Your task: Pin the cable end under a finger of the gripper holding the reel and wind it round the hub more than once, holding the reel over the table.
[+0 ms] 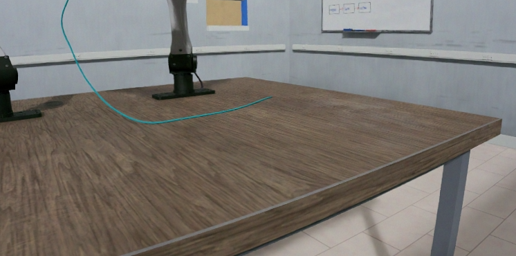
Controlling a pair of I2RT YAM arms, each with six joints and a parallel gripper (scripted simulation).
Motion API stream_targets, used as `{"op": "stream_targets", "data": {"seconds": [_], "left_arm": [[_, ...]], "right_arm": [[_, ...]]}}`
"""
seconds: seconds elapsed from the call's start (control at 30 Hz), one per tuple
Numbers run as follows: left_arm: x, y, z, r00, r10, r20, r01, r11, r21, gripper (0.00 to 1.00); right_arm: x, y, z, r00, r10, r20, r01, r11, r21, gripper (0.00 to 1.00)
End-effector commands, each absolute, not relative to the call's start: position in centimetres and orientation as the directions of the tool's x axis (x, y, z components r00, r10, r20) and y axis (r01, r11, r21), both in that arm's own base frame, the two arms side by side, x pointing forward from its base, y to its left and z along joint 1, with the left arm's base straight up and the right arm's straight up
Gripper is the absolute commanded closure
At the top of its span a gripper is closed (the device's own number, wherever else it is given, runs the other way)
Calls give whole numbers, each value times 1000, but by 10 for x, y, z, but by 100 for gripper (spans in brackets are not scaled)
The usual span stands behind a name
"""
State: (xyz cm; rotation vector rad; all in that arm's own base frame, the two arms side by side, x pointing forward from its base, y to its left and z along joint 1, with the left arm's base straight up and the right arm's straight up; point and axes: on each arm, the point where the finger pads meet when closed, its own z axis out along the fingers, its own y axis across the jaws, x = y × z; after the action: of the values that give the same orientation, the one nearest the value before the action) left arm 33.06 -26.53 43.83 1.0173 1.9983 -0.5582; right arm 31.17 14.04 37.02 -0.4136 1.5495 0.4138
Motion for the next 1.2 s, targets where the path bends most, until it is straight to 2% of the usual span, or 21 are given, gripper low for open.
{"op": "stream_targets", "data": {"seconds": [0.0,0.47,0.87,1.17], "left_arm": [[335,-279,460,-280,406,-870,831,556,-8,100],[334,-278,461,-278,405,-871,831,556,-7,100],[335,-279,460,-279,405,-871,831,556,-8,100],[335,-279,460,-279,405,-871,831,556,-8,100]], "right_arm": [[303,146,375,-4,0,-1000,-545,839,3,20],[274,119,373,-20,-2,-1000,-543,840,9,20],[228,95,369,-21,0,-1000,-543,840,12,20],[222,93,371,-17,1,-1000,-541,841,10,20]]}}
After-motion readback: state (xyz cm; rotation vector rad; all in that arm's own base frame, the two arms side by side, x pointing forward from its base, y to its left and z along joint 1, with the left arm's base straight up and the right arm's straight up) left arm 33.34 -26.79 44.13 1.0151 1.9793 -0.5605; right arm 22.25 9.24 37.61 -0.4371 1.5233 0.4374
